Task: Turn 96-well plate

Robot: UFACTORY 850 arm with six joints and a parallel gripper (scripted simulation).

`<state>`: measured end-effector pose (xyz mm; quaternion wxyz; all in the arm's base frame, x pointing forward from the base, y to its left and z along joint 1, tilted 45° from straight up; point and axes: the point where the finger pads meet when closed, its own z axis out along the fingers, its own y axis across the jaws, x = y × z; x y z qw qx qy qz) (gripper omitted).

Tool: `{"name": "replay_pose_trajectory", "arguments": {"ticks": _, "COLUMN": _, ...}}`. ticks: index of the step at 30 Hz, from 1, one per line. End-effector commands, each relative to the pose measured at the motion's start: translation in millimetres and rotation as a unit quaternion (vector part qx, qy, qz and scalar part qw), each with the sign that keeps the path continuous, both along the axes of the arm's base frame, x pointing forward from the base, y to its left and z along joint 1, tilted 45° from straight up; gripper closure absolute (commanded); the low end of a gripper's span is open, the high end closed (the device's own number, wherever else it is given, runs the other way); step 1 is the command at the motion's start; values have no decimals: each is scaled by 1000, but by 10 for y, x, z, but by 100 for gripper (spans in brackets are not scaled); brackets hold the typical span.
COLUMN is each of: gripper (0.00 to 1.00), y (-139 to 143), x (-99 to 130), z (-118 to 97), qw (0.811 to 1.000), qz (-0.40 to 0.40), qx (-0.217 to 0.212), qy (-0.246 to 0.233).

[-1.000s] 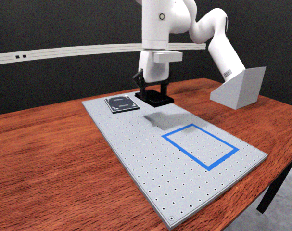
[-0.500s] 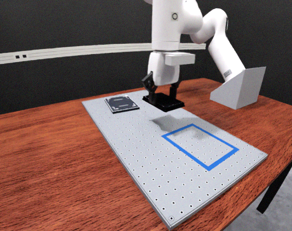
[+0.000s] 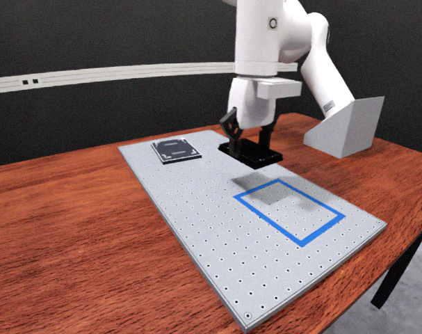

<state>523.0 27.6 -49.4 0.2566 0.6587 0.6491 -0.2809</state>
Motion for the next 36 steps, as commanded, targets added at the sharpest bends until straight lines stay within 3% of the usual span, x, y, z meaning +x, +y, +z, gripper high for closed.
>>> {"name": "replay_pose_trajectory", "arguments": {"ticks": 1, "gripper": 100, "y": 148, "x": -21, "z": -140, "qw": 1000, "qz": 0, "qx": 0, "qy": -1}}
{"name": "replay_pose_trajectory", "arguments": {"ticks": 36, "gripper": 100, "y": 789, "x": -178, "z": -803, "qw": 1000, "qz": 0, "qx": 0, "qy": -1}}
